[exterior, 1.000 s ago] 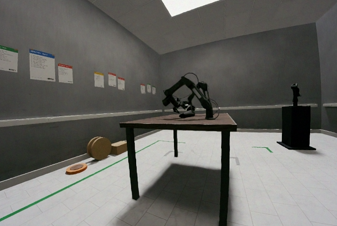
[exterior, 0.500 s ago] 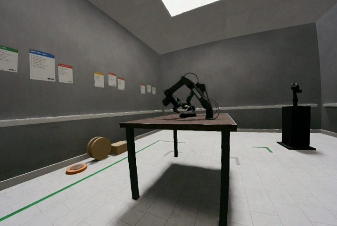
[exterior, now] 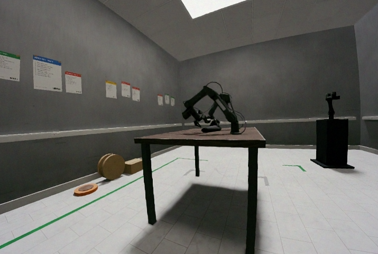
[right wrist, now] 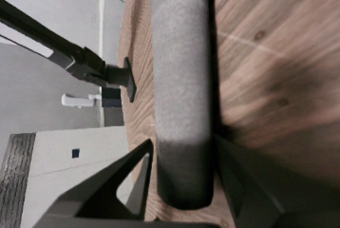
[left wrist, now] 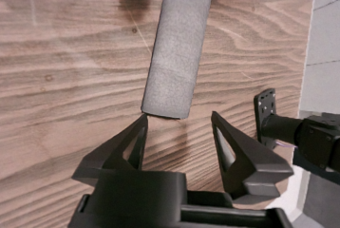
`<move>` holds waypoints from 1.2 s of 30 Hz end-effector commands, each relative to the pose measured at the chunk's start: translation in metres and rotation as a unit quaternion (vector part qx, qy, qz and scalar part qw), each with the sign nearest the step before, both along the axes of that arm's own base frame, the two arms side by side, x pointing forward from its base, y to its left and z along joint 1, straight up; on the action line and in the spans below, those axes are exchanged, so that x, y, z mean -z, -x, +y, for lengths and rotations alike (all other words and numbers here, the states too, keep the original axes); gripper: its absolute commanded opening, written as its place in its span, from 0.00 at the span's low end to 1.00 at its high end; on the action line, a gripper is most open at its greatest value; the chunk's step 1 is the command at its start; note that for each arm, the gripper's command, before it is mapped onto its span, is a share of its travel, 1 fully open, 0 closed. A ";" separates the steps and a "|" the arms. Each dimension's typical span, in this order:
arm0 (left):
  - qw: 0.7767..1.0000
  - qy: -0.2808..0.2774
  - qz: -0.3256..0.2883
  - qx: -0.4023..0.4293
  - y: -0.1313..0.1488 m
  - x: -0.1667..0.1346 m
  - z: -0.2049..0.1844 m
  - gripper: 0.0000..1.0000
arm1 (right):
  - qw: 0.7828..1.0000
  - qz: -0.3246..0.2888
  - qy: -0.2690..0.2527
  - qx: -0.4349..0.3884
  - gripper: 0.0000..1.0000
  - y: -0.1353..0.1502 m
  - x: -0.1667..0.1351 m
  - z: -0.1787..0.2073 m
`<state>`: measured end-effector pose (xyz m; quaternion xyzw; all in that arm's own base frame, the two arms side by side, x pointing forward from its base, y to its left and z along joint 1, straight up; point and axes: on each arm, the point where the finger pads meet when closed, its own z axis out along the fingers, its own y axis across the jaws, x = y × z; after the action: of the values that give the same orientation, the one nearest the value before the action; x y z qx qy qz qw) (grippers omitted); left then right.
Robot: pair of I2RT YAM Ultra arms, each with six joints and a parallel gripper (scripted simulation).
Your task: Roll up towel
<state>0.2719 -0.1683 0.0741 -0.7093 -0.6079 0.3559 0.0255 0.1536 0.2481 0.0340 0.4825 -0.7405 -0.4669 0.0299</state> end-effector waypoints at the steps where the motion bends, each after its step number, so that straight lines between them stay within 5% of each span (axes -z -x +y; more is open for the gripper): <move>1: 0.994 -0.004 0.092 0.066 -0.009 -0.012 -0.003 0.85 | 1.000 -0.012 -0.023 0.004 0.69 -0.011 -0.016 0.006; 8: 0.994 -0.004 0.092 0.066 -0.009 -0.012 -0.003 0.85 | 1.000 -0.012 -0.023 0.004 0.85 -0.011 -0.019 0.006; 36: 0.997 -0.002 0.056 0.062 -0.006 -0.020 0.006 0.85 | 0.999 -0.050 -0.011 -0.002 0.85 -0.041 -0.065 -0.052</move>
<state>0.2723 -0.1665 0.0758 -0.7131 -0.6069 0.3500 0.0250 0.1903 0.2013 0.0808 0.4873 -0.7402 -0.4629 0.0189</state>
